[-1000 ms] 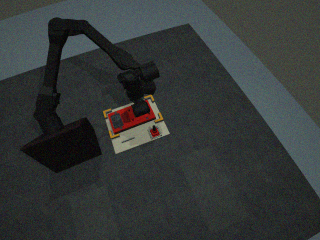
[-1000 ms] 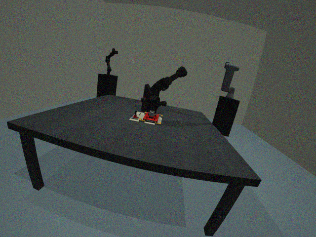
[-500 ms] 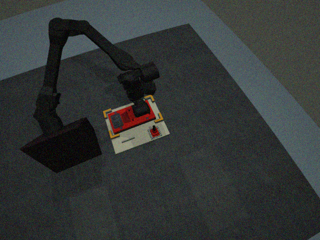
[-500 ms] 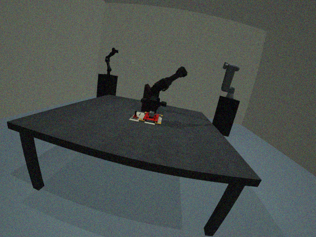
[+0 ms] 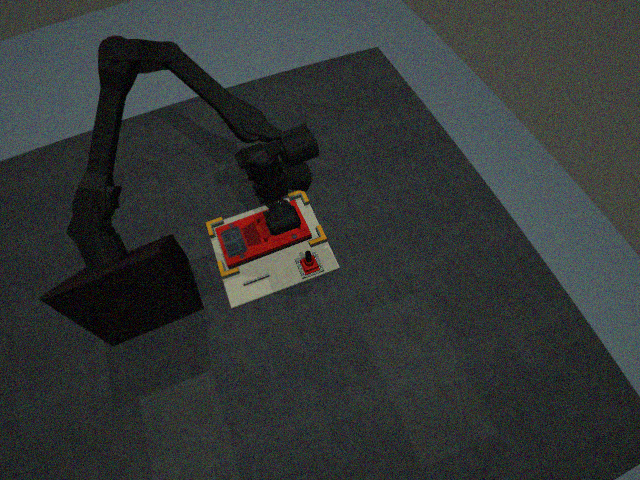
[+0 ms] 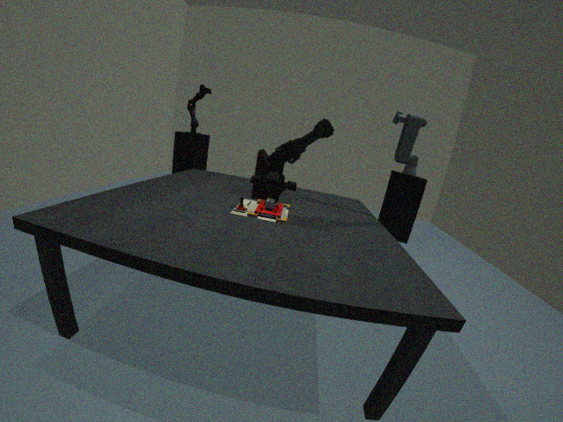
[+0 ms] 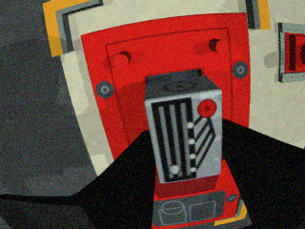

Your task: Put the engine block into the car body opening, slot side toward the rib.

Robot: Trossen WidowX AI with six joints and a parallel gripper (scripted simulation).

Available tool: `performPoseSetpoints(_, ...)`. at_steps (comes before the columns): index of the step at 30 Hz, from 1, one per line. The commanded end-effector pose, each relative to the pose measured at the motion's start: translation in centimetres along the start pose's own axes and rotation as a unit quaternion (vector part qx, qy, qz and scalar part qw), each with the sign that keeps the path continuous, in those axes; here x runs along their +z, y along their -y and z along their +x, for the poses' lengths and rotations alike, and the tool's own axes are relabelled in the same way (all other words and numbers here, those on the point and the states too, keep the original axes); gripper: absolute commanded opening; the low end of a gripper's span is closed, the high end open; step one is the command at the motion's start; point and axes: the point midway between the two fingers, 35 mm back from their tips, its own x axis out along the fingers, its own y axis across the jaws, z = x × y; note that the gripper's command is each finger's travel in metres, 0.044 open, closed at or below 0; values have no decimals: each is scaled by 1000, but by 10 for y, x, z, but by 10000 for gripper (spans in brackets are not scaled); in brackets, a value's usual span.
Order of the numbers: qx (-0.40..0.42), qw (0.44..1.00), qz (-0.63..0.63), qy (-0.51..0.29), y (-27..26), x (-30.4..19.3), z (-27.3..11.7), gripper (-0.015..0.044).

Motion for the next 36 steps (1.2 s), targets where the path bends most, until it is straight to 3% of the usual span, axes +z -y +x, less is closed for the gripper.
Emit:
performPoseSetpoints(1,2,1000,2,0,0,-1,1,158)
performPoseSetpoints(36,2,1000,2,0,0,-1,9,158)
